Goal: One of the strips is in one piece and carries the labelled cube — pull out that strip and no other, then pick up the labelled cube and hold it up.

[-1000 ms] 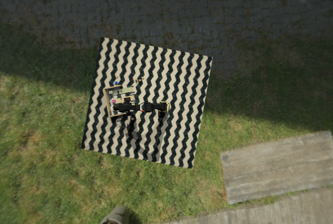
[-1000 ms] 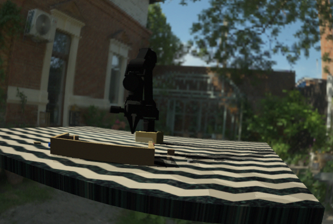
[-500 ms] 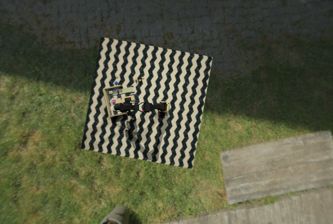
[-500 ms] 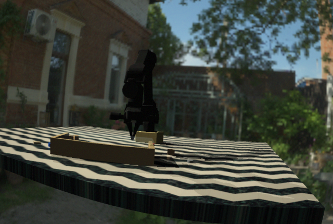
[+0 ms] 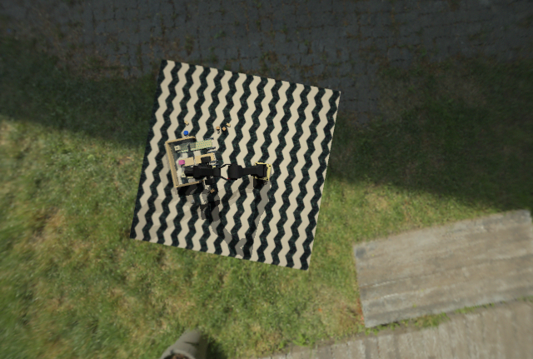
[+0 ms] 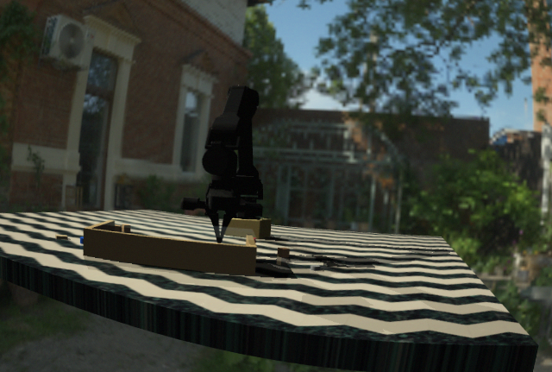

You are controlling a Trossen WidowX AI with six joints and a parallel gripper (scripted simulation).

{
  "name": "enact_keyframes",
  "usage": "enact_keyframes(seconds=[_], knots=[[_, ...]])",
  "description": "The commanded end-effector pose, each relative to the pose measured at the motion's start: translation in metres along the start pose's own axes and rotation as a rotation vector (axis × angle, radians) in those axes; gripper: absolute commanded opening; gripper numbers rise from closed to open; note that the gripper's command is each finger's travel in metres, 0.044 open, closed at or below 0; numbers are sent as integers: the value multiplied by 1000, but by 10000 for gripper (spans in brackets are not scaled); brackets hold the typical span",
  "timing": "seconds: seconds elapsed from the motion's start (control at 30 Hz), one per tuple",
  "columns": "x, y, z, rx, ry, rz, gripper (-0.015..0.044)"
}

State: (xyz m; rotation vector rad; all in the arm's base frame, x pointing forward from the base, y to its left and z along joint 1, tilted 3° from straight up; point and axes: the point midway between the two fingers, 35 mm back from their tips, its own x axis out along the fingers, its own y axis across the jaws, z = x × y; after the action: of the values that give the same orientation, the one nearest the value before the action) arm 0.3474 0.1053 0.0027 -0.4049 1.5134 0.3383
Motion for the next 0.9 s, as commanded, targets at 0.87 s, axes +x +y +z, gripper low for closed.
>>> enact_keyframes(seconds=[0.87], knots=[[11, 2, -2, -5, 4, 3, 0]])
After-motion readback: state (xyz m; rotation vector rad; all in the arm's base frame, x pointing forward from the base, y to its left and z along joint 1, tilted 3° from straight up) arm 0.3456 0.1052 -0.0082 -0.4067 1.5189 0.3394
